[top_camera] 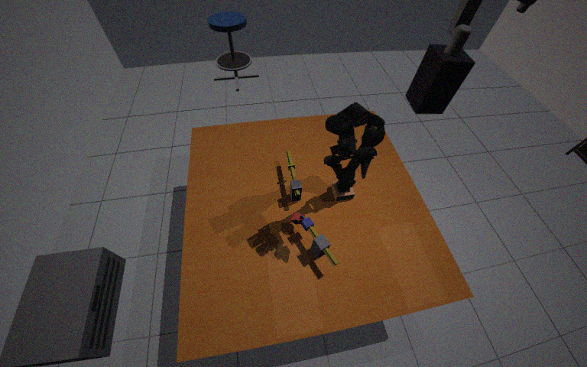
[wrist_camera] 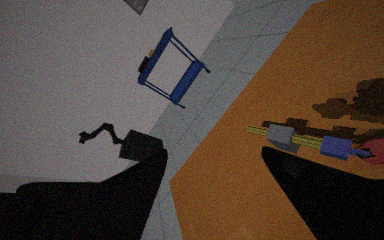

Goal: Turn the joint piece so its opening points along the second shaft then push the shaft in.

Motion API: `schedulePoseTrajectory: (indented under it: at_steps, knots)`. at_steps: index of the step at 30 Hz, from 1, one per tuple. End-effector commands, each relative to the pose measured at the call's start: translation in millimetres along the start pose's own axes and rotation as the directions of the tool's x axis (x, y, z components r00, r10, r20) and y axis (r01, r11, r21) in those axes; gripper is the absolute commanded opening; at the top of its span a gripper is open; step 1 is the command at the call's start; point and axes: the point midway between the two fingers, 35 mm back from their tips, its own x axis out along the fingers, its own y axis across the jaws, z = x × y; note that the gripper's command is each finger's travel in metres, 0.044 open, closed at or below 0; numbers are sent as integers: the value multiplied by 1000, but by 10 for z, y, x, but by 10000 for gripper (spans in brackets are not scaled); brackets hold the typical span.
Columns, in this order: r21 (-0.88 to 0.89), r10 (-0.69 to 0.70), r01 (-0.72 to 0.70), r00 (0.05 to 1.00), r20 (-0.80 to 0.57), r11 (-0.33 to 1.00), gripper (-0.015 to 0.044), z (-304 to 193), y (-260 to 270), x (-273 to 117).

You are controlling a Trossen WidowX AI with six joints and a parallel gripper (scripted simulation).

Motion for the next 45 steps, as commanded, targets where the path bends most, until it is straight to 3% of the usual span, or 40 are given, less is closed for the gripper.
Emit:
schedulePoseTrajectory:
  at_steps: [1, 13, 26, 37, 45]
  knots:
    - [35, -91, 92, 996, -15, 995, 440, 157, -306, 133]
    - [216, -366, 385, 922, -125, 897, 440, 459, -1373, 466]
    - [318, -585, 685, 727, -361, 656, 440, 422, -2567, 747]
    - [280, -673, 866, 499, -546, 414, 440, 186, -3444, 862]
    - [365, -631, 859, 512, -582, 359, 440, 172, -3503, 883]
